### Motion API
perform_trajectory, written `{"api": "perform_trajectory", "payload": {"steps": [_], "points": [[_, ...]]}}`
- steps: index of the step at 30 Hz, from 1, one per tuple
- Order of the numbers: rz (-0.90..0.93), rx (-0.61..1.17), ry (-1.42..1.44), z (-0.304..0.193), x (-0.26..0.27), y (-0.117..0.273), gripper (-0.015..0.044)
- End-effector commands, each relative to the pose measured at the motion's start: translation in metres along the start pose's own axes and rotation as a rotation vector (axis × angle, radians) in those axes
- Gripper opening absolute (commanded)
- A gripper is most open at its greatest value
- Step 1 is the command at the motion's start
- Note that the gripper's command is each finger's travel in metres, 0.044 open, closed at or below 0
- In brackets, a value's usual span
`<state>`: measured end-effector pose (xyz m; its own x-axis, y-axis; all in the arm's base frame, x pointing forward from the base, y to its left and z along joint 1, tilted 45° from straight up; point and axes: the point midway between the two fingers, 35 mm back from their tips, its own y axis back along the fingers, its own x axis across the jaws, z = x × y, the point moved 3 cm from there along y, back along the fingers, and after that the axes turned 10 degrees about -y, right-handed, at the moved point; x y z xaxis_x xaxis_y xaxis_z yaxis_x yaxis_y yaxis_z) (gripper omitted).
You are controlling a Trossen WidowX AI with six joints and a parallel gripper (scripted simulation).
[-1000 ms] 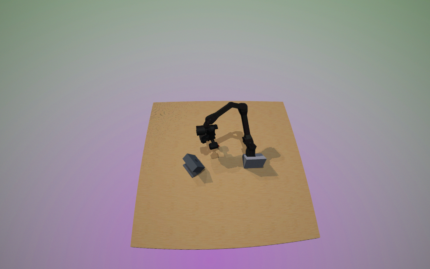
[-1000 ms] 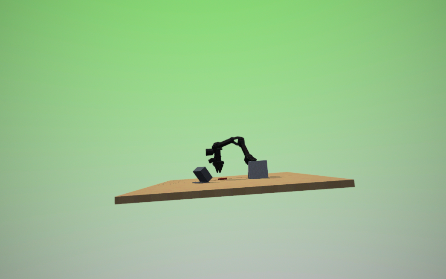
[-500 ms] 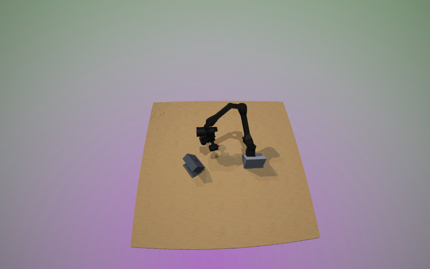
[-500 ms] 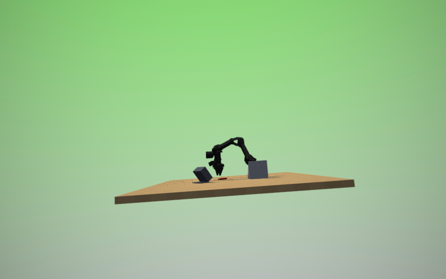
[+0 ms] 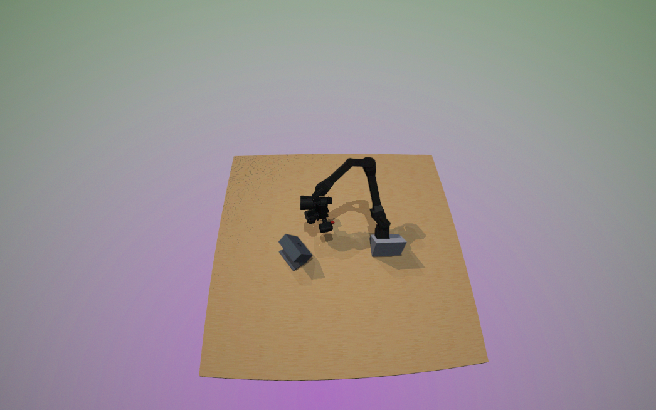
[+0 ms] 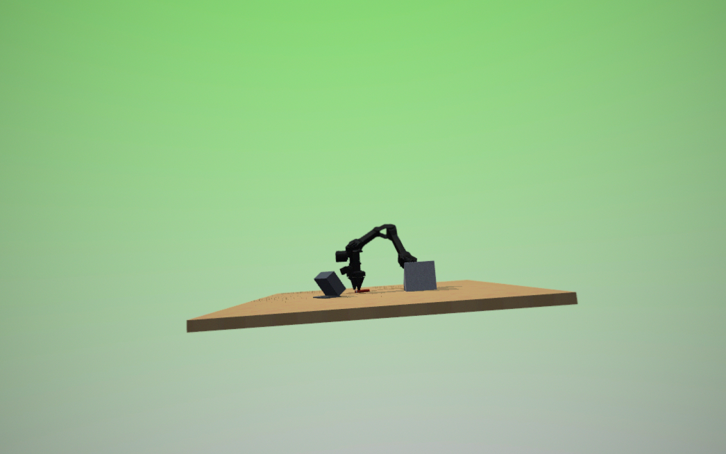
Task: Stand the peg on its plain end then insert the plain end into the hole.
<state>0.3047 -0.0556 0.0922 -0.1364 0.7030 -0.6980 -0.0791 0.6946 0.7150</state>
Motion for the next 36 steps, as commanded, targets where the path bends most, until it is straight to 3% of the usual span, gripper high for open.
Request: {"api": "perform_trajectory", "payload": {"steps": [1, 3, 16, 27, 36], "points": [[-0.005, 0.006, 0.006, -0.0026, 0.0002, -0.0082, 0.0440], [-0.005, 0.006, 0.006, -0.0027, 0.0002, -0.0092, 0.0440], [-0.005, 0.006, 0.006, -0.0027, 0.0002, -0.0092, 0.0110], [-0.005, 0.006, 0.006, -0.0027, 0.0002, -0.0092, 0.0110], [-0.005, 0.006, 0.006, -0.0027, 0.0002, -0.0092, 0.0050]]}}
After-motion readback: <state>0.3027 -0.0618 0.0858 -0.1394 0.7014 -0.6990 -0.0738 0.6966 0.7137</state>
